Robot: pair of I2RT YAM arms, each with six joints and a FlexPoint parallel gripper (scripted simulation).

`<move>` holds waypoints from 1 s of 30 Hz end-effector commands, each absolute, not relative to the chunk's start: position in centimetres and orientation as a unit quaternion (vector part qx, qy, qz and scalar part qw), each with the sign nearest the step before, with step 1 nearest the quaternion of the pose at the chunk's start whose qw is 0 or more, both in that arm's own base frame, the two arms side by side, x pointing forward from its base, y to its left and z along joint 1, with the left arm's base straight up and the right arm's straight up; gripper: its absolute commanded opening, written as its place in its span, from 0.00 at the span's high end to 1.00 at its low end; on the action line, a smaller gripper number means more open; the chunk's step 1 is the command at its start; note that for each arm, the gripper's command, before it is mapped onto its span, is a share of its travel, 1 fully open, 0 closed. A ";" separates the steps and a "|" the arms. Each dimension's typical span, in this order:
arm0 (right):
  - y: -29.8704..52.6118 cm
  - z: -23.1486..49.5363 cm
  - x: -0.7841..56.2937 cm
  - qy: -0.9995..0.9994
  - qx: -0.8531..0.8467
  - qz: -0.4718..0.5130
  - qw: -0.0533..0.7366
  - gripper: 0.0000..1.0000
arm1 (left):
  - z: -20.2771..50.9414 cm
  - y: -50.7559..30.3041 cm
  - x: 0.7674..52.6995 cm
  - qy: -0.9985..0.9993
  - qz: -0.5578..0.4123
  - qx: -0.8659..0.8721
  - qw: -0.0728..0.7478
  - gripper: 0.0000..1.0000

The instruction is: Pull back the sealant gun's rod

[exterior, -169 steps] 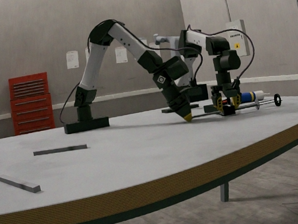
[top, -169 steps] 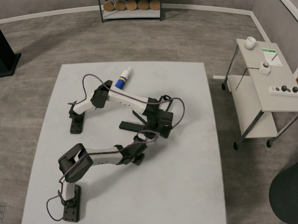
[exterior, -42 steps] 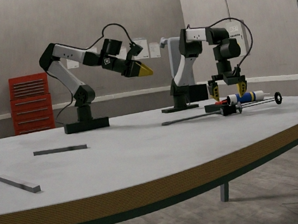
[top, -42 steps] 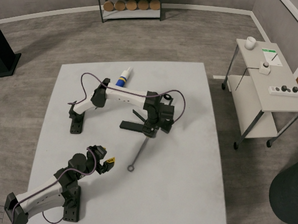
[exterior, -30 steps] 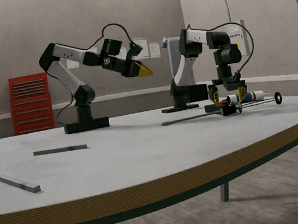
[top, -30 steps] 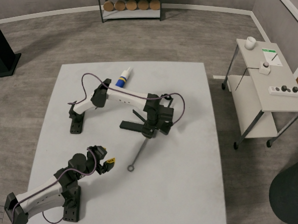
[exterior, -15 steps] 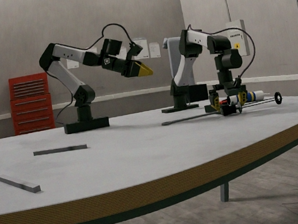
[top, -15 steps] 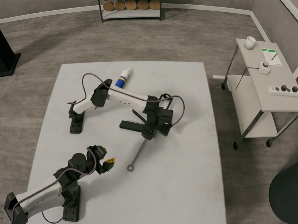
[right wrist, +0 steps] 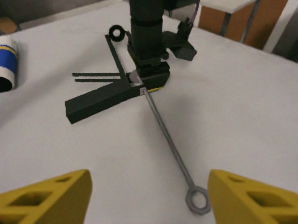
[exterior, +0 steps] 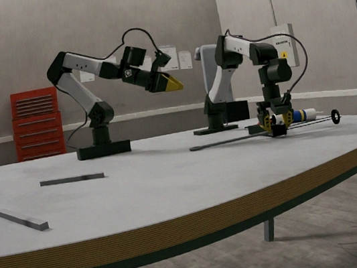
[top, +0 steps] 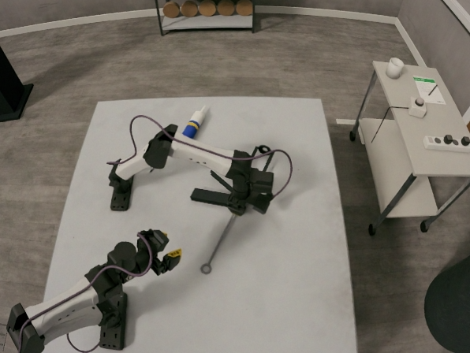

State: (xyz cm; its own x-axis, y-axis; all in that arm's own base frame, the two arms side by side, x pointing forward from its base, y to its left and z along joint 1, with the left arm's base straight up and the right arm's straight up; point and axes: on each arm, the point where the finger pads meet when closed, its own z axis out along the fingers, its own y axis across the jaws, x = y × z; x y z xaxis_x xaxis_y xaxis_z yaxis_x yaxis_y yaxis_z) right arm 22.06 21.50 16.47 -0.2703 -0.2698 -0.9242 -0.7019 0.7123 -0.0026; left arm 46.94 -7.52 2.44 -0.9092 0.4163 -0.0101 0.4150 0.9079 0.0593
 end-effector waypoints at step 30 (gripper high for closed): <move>21.8 17.4 22.2 0.760 -0.311 0.216 0.528 0.34 | 7.5 -8.2 47.6 0.976 0.031 0.212 0.048 0.22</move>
